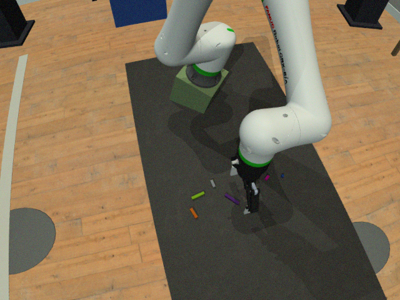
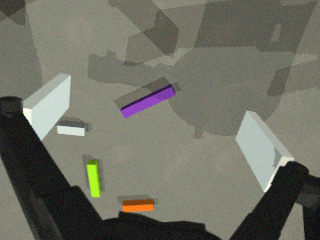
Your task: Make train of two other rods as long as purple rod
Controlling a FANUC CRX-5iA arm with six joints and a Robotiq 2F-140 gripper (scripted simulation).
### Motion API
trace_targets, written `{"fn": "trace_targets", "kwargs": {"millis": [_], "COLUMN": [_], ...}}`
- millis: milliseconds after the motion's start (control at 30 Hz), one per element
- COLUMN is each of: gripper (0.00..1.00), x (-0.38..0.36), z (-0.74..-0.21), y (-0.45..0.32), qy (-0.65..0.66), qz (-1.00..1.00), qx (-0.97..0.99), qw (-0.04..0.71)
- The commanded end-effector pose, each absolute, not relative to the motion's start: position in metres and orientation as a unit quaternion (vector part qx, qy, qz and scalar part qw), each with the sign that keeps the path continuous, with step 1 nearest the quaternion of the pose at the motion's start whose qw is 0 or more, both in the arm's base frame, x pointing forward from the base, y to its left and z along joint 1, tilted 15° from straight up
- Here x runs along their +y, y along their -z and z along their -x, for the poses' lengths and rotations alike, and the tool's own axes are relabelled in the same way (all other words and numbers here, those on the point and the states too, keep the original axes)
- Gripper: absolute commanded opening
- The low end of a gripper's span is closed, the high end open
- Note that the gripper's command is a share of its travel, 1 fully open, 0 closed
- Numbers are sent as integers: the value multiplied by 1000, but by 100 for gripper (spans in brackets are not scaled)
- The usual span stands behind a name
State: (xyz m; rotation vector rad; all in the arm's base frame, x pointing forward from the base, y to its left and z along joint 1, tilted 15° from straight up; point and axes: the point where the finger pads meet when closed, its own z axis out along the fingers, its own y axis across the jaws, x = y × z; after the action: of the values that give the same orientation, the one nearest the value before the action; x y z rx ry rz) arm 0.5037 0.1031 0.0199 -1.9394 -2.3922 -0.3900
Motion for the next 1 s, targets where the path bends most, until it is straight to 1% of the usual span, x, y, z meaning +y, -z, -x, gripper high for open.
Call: {"fn": "trace_targets", "kwargs": {"millis": [0, 67, 167, 567, 633, 667, 767, 967], "gripper": [100, 100, 100, 100, 100, 100, 100, 100], "x": [102, 102, 69, -9, -9, -30, -48, -50], "z": [-504, -504, -516, -534, -534, -537, -539, -539], "y": [-20, -20, -14, 2, 2, 6, 9, 10], "qy": [126, 126, 122, 114, 114, 111, 109, 109], "qz": [627, 627, 693, 820, 820, 847, 869, 872], "qx": [-768, -768, -710, -558, -558, -516, -478, -473], "qw": [19, 19, 30, 53, 53, 59, 65, 65]}}
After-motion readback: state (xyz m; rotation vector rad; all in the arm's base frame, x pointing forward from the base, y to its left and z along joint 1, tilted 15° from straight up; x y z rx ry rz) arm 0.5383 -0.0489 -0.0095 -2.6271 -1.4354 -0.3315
